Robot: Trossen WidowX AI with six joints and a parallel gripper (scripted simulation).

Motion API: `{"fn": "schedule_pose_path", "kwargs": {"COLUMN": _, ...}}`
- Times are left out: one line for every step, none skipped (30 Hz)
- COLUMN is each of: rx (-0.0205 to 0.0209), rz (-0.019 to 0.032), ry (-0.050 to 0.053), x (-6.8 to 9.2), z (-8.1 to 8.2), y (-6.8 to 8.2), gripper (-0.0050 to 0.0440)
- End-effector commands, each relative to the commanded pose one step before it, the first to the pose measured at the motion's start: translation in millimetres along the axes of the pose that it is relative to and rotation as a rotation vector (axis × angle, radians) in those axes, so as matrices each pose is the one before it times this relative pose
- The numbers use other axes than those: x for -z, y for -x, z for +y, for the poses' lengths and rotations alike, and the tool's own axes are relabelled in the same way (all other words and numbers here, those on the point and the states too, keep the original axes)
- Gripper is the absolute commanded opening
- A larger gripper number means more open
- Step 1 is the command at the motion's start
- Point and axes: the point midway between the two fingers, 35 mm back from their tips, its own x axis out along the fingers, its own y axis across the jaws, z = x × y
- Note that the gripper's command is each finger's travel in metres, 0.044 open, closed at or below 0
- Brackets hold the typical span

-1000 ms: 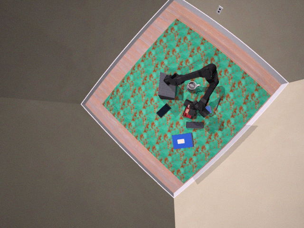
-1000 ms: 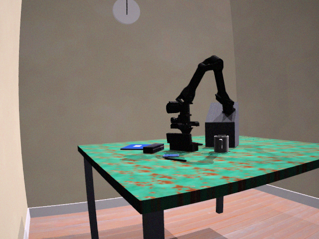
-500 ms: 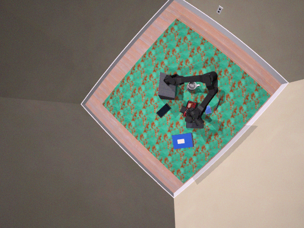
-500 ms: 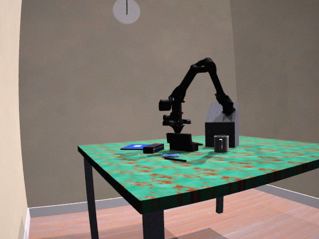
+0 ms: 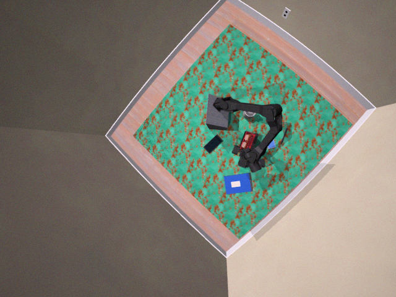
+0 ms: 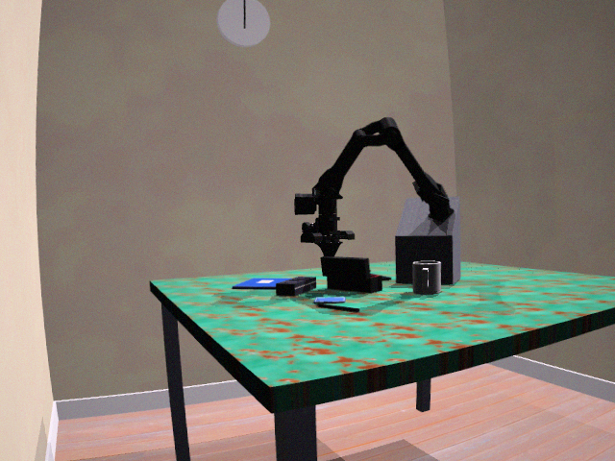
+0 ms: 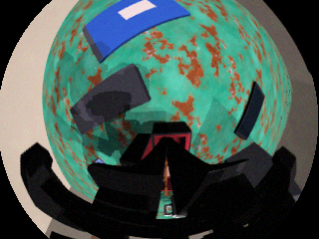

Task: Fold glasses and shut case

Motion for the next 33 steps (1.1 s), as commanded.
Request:
{"fn": "schedule_pose_path", "kwargs": {"rx": 0.00405, "rz": 0.00539, "ry": -0.0040, "x": -7.29, "z": -1.87, "y": -4.49, "gripper": 0.0000}}
{"fn": "schedule_pose_path", "kwargs": {"rx": 0.00000, "rz": 0.00000, "ry": 0.0000, "x": 0.00, "z": 0.00, "y": 0.00, "gripper": 0.0000}}
{"fn": "schedule_pose_path", "kwargs": {"rx": 0.00000, "rz": 0.00000, "ry": 0.0000, "x": 0.00, "z": 0.00, "y": 0.00, "gripper": 0.0000}}
{"fn": "schedule_pose_path", "kwargs": {"rx": -0.00245, "rz": -0.00536, "ry": 0.0033, "x": 3.61, "z": 1.50, "y": 5.70, "gripper": 0.0000}}
{"fn": "schedule_pose_path", "kwargs": {"rx": 0.00104, "rz": 0.00081, "ry": -0.0004, "x": -1.15, "z": -0.16, "y": 7.69, "gripper": 0.0000}}
{"fn": "schedule_pose_path", "kwargs": {"rx": 0.00115, "rz": 0.00150, "ry": -0.0009, "x": -1.46, "z": -0.37, "y": 12.95, "gripper": 0.0000}}
{"fn": "schedule_pose_path", "kwargs": {"rx": 0.00043, "rz": 0.00166, "ry": -0.0010, "x": -0.87, "z": -0.49, "y": 13.09, "gripper": 0.0000}}
{"fn": "schedule_pose_path", "kwargs": {"rx": -0.00009, "rz": 0.00106, "ry": -0.0007, "x": -0.23, "z": -0.34, "y": 7.91, "gripper": 0.0000}}
{"fn": "schedule_pose_path", "kwargs": {"rx": -0.00009, "rz": 0.00036, "ry": -0.0002, "x": -0.03, "z": -0.12, "y": 2.64, "gripper": 0.0000}}
{"fn": "schedule_pose_path", "kwargs": {"rx": 0.00000, "rz": 0.00000, "ry": 0.0000, "x": 0.00, "z": 0.00, "y": 0.00, "gripper": 0.0000}}
{"fn": "schedule_pose_path", "kwargs": {"rx": 0.00000, "rz": 0.00000, "ry": 0.0000, "x": 0.00, "z": 0.00, "y": 0.00, "gripper": 0.0000}}
{"fn": "schedule_pose_path", "kwargs": {"rx": 0.00000, "rz": 0.00000, "ry": 0.0000, "x": 0.00, "z": 0.00, "y": 0.00, "gripper": 0.0000}}
{"fn": "schedule_pose_path", "kwargs": {"rx": 0.00000, "rz": 0.00000, "ry": 0.0000, "x": 0.00, "z": 0.00, "y": 0.00, "gripper": 0.0000}}
{"fn": "schedule_pose_path", "kwargs": {"rx": 0.00000, "rz": 0.00000, "ry": 0.0000, "x": 0.00, "z": 0.00, "y": 0.00, "gripper": 0.0000}}
{"fn": "schedule_pose_path", "kwargs": {"rx": 0.00007, "rz": -0.00001, "ry": 0.0057, "x": 0.31, "z": 0.05, "y": 0.01, "gripper": 0.0000}}
{"fn": "schedule_pose_path", "kwargs": {"rx": 0.00021, "rz": -0.00002, "ry": 0.0172, "x": 0.92, "z": 0.15, "y": 0.02, "gripper": 0.0000}}
{"fn": "schedule_pose_path", "kwargs": {"rx": 0.00034, "rz": -0.00003, "ry": 0.0286, "x": 1.52, "z": 0.27, "y": 0.04, "gripper": 0.0000}}
{"fn": "schedule_pose_path", "kwargs": {"rx": 0.00040, "rz": -0.00002, "ry": 0.0346, "x": 1.83, "z": 0.37, "y": 0.04, "gripper": 0.0000}}
{"fn": "schedule_pose_path", "kwargs": {"rx": 0.00039, "rz": -0.00001, "ry": 0.0346, "x": 1.82, "z": 0.42, "y": 0.05, "gripper": 0.0000}}
{"fn": "schedule_pose_path", "kwargs": {"rx": 0.00038, "rz": 0.00000, "ry": 0.0346, "x": 1.80, "z": 0.47, "y": 0.05, "gripper": 0.0000}}
{"fn": "schedule_pose_path", "kwargs": {"rx": 0.00037, "rz": 0.00002, "ry": 0.0346, "x": 1.78, "z": 0.52, "y": 0.05, "gripper": 0.0000}}
{"fn": "schedule_pose_path", "kwargs": {"rx": 0.00036, "rz": 0.00003, "ry": 0.0346, "x": 1.77, "z": 0.57, "y": 0.05, "gripper": 0.0000}}
{"fn": "schedule_pose_path", "kwargs": {"rx": 0.00035, "rz": 0.00003, "ry": 0.0346, "x": 1.75, "z": 0.62, "y": 0.05, "gripper": 0.0000}}
{"fn": "schedule_pose_path", "kwargs": {"rx": 0.00034, "rz": 0.00004, "ry": 0.0346, "x": 1.72, "z": 0.66, "y": 0.05, "gripper": 0.0000}}
{"fn": "schedule_pose_path", "kwargs": {"rx": 0.00033, "rz": 0.00005, "ry": 0.0346, "x": 1.70, "z": 0.71, "y": 0.05, "gripper": 0.0000}}
{"fn": "schedule_pose_path", "kwargs": {"rx": 0.00031, "rz": 0.00006, "ry": 0.0346, "x": 1.68, "z": 0.76, "y": 0.05, "gripper": 0.0000}}
{"fn": "schedule_pose_path", "kwargs": {"rx": 0.00030, "rz": 0.00007, "ry": 0.0346, "x": 1.65, "z": 0.80, "y": 0.05, "gripper": 0.0000}}
{"fn": "schedule_pose_path", "kwargs": {"rx": 0.00029, "rz": 0.00007, "ry": 0.0346, "x": 1.63, "z": 0.84, "y": 0.05, "gripper": 0.0000}}
{"fn": "schedule_pose_path", "kwargs": {"rx": 0.00028, "rz": 0.00008, "ry": 0.0346, "x": 1.60, "z": 0.89, "y": 0.05, "gripper": 0.0000}}
{"fn": "schedule_pose_path", "kwargs": {"rx": 0.00000, "rz": 0.00000, "ry": 0.0000, "x": 0.00, "z": 0.00, "y": 0.00, "gripper": 0.0000}}
{"fn": "schedule_pose_path", "kwargs": {"rx": 0.00000, "rz": 0.00000, "ry": 0.0000, "x": 0.00, "z": 0.00, "y": 0.00, "gripper": 0.0000}}
{"fn": "schedule_pose_path", "kwargs": {"rx": 0.00026, "rz": 0.00008, "ry": 0.0346, "x": 1.57, "z": 0.93, "y": 0.05, "gripper": 0.0000}}
{"fn": "schedule_pose_path", "kwargs": {"rx": 0.00025, "rz": 0.00009, "ry": 0.0346, "x": 1.54, "z": 0.97, "y": 0.05, "gripper": 0.0000}}
